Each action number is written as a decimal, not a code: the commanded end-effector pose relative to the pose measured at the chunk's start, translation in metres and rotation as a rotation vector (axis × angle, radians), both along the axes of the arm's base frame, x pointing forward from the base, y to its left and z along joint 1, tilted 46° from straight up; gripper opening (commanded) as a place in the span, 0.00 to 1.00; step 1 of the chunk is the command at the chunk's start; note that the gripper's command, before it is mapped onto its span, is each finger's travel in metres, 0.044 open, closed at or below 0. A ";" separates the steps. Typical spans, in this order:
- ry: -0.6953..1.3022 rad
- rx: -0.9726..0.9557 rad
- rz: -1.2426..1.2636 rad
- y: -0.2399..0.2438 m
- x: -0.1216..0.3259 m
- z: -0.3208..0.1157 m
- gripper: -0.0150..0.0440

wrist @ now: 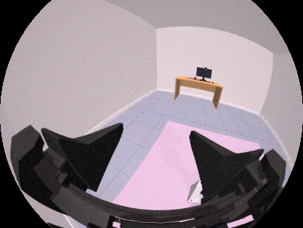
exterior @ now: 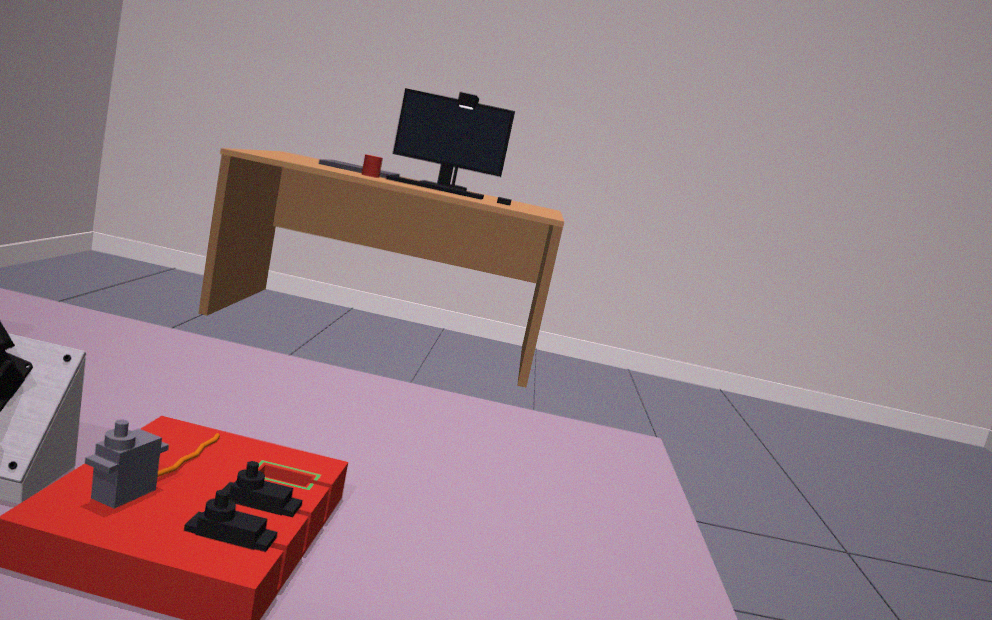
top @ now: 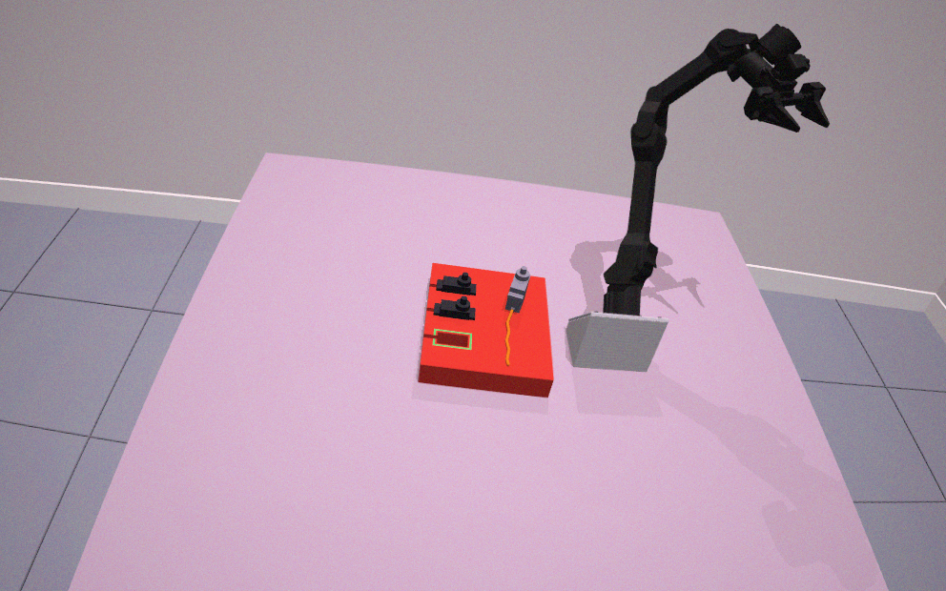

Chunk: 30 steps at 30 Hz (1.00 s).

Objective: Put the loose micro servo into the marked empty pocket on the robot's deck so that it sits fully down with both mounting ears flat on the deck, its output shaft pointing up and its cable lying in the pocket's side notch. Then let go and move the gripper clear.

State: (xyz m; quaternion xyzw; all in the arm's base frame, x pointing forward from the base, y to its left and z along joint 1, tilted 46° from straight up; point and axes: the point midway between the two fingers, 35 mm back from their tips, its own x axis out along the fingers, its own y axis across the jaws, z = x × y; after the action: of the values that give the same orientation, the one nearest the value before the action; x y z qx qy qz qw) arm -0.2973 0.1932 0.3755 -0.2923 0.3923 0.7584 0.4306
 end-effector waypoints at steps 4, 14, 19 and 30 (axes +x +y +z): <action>-0.040 0.008 -0.030 0.015 0.010 -0.008 1.00; -0.250 0.009 -0.174 0.084 0.084 -0.050 1.00; -0.394 -0.026 -0.249 0.113 0.137 -0.078 1.00; -0.673 -0.199 -0.371 0.134 0.268 -0.135 1.00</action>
State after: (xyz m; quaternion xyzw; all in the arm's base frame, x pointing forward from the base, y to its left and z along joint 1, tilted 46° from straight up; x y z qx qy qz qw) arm -0.0626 0.3287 0.2548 -0.4615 0.3431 0.5232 0.6289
